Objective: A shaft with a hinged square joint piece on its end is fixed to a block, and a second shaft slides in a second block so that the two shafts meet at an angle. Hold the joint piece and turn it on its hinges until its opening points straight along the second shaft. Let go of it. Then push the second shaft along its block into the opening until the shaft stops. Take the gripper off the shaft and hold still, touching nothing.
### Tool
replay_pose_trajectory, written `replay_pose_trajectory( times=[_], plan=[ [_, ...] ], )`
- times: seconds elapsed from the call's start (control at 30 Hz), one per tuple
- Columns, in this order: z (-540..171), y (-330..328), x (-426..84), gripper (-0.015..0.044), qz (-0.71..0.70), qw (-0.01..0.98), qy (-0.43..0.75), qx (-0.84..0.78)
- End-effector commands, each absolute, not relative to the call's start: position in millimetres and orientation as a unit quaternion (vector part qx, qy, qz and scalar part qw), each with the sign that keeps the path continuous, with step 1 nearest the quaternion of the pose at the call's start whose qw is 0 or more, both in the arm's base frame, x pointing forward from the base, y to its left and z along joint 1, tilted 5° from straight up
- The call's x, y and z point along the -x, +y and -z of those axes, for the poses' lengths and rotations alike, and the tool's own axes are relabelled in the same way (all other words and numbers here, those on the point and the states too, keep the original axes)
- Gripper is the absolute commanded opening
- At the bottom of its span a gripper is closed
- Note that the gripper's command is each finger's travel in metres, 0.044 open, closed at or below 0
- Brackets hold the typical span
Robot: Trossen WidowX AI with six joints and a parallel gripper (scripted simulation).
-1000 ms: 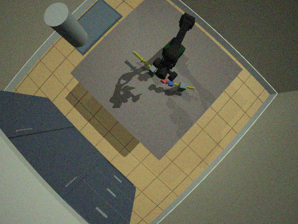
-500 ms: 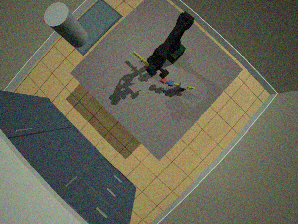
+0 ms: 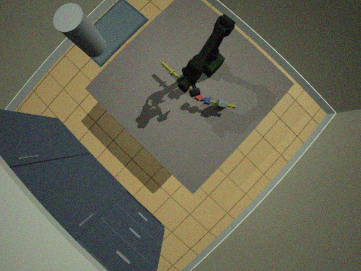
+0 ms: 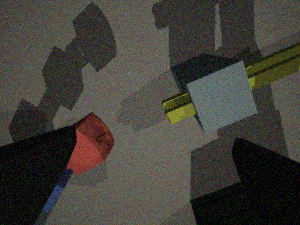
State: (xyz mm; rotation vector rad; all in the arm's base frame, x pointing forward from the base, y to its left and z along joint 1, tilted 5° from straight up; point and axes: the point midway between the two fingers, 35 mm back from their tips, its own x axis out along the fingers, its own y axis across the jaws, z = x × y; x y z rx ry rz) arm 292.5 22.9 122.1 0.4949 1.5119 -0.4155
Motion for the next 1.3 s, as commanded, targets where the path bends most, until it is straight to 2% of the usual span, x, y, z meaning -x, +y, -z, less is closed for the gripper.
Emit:
replay_pose_trajectory(
  times=[0.0,0.9,1.27],
  plan=[
    [-120,23,-292,0.0440,0.229,0.668,0.660,-0.255],
    [-109,26,-292,0.0440,0.474,0.543,0.511,-0.469],
    [-95,28,-294,0.0440,0.485,0.534,0.500,-0.479]
  ],
)
